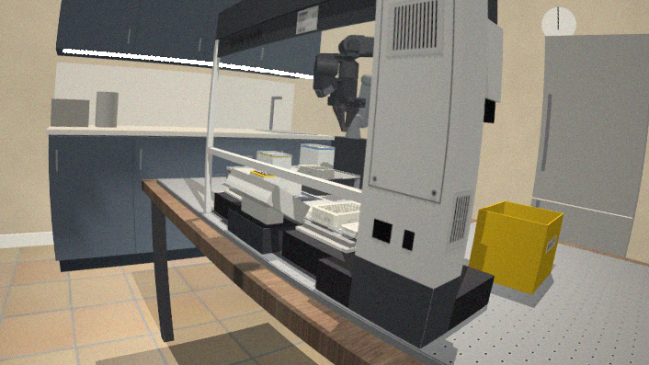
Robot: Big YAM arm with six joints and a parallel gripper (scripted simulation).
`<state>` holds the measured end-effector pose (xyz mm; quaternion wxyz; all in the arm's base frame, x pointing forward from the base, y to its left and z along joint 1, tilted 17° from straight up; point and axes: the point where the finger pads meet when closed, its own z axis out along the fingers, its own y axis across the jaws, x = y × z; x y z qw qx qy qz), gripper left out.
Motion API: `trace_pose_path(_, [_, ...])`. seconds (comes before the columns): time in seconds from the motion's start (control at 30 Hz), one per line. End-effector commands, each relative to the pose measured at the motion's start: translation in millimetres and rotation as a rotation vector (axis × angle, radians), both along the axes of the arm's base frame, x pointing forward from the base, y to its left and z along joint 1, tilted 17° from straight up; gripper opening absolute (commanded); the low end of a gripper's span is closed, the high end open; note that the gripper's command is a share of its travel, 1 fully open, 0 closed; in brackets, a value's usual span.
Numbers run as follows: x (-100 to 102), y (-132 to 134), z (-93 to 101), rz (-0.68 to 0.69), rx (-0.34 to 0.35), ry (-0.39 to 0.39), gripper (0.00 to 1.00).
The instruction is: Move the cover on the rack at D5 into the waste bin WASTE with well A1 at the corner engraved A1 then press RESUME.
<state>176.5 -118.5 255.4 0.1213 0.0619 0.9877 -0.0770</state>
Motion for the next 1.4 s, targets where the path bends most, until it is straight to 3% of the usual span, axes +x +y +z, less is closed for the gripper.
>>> trace_pose_path(0.0, [0,6,3.1,-0.029,-0.004,-0.013,0.0])
trace_pose_path(0.07, [0,6,3.1,-0.029,-0.004,-0.013,0.0])
trace_pose_path(0.1, [3,9,15.9,-0.029,-0.017,-0.038,0.0])
trace_pose_path(0.13, [0,16,1.6,-0.029,-0.002,-0.011,0.0])
trace_pose_path(0.23, [1,30,-1.2,-0.029,-0.001,-0.011,0.0])
trace_pose_path(0.3, [6,39,10.0,-0.029,-0.01,-0.038,0.0])
trace_pose_path(0.37, [3,49,-4.5,-0.029,-0.001,-0.011,0.0])
trace_pose_path(0.47, [6,64,-7.6,-0.029,0.001,-0.002,0.0])
trace_pose_path(0.5, [11,68,0.1,-0.029,-0.001,-0.015,0.0])
trace_pose_path(0.57, [8,78,-10.9,-0.028,0.001,0.007,0.0])
trace_pose_path(0.63, [8,78,-10.9,-0.028,0.001,0.007,0.0])
trace_pose_path(0.67, [13,83,-0.4,-0.028,0.0,-0.019,0.0])
trace_pose_path(0.9, [12,85,-3.6,-0.051,0.0,-0.023,0.0])
trace_pose_path(0.97, [10,99,-15.6,0.01,-0.01,0.017,0.0])
trace_pose_path(1.37, [22,151,-4.4,0.034,-0.004,-0.026,0.0])
